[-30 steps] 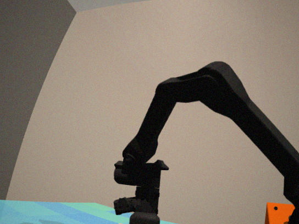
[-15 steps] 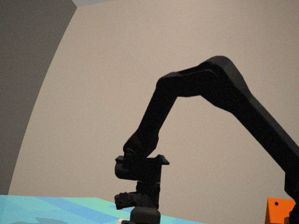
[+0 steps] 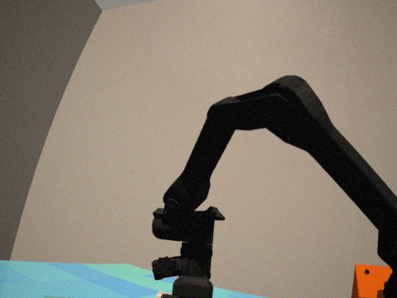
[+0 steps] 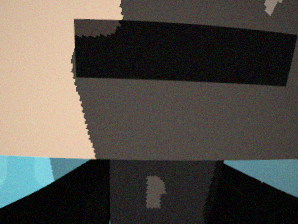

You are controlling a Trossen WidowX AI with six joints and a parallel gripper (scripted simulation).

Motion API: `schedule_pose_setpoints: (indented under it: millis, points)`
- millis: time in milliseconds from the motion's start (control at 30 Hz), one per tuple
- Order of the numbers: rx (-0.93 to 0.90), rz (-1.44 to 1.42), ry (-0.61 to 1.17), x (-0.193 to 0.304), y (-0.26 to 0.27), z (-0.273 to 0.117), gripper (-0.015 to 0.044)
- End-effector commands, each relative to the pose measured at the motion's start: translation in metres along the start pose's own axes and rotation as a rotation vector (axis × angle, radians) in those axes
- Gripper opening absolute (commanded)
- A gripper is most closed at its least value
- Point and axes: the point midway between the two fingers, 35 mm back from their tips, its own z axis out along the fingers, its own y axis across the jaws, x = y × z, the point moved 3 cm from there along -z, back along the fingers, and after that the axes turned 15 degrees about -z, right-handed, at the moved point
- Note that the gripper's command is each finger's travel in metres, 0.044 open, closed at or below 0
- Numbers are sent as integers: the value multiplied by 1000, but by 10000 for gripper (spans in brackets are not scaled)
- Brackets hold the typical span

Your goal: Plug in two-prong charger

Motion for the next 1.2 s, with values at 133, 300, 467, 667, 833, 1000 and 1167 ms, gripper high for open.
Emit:
schedule_pose_setpoints:
  millis: [133, 300, 467, 667, 833, 1000, 1167]
  points:
    - [10, -16, -22, -7, -1, -3, 0]
    - [10, -16, -22, -7, -1, -3, 0]
    - [10, -16, -22, -7, -1, -2, 0]
    - [10, -16, -22, -7, -2, -1, 0]
    - [10, -16, -22, -7, -2, -1, 0]
    - [10, -16, -22, -7, -2, 0, 0]
    - [10, -16, -22, -7, -2, 1, 0]
